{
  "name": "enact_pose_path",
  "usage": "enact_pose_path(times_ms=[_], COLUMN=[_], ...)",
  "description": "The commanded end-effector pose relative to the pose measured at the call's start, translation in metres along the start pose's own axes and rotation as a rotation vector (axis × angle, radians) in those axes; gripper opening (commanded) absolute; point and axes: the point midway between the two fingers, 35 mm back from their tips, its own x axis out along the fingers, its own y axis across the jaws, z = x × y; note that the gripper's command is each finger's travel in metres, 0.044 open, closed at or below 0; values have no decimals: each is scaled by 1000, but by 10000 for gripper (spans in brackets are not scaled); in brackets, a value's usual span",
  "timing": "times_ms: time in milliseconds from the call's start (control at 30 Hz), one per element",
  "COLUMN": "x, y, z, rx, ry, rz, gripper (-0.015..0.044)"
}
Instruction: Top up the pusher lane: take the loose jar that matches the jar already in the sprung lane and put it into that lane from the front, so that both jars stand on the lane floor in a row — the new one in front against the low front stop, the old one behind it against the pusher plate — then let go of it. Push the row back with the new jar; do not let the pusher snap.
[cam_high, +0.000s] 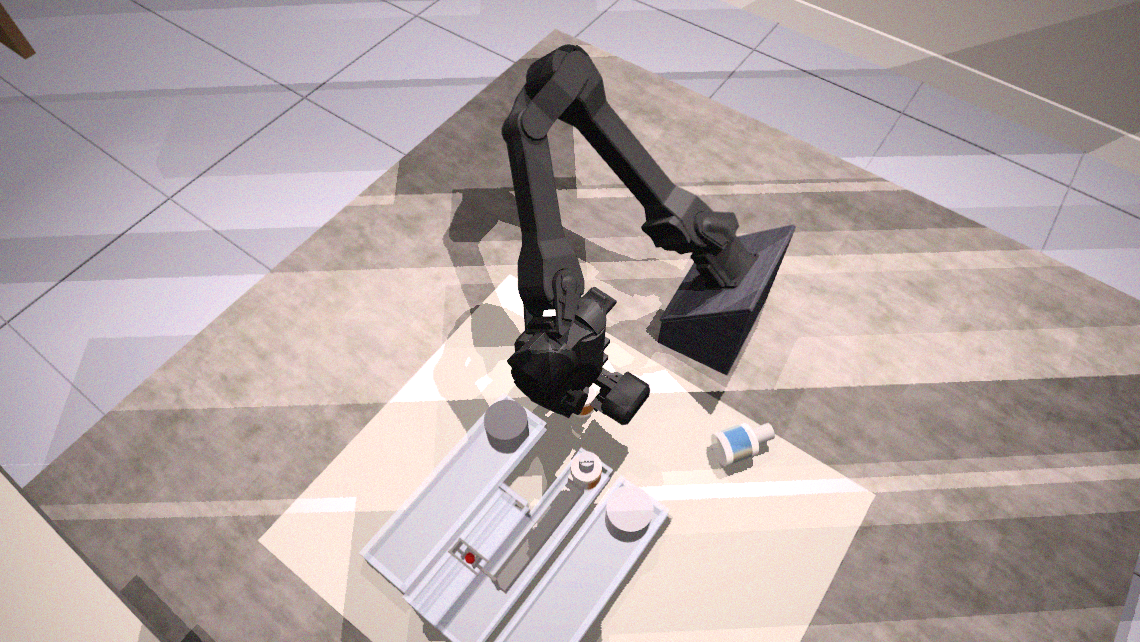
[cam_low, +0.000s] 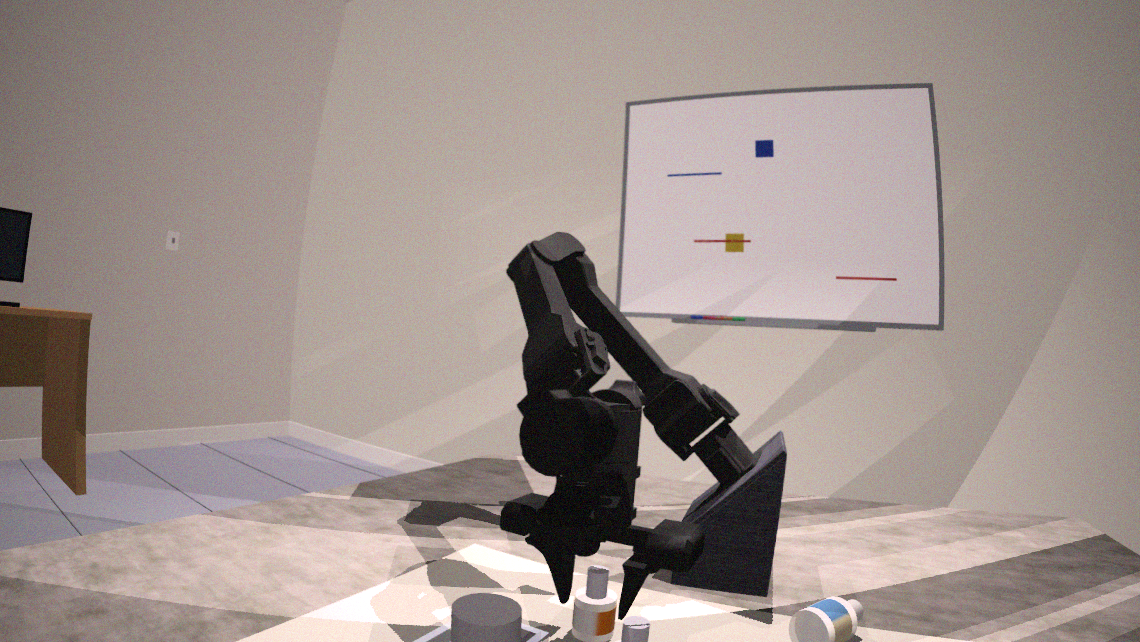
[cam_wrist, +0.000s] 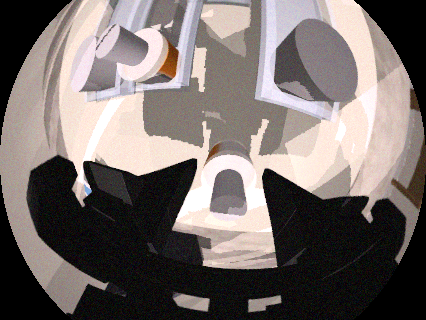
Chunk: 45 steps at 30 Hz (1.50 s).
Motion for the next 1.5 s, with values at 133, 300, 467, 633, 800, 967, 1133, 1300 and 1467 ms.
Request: enact_pose_path(times_ms=[133, 300, 467, 633, 800, 967, 1133, 1300, 1467], x=[2, -1, -26, -52, -80, -104, -105, -96, -83], y=[2, 2, 8, 11, 12, 11, 11, 22, 39], z=[-2, -1, 3, 4, 3, -1, -1, 8, 20], rx=[-10, -10, -10, -10, -11, -10, -10, -6, 0], ry=[6, 6, 6, 7, 8, 8, 7, 7, 6], rz=[1, 3, 13, 18, 14, 6, 6, 6, 6], gripper=[151, 59, 0, 0, 0, 0, 0, 0, 0])
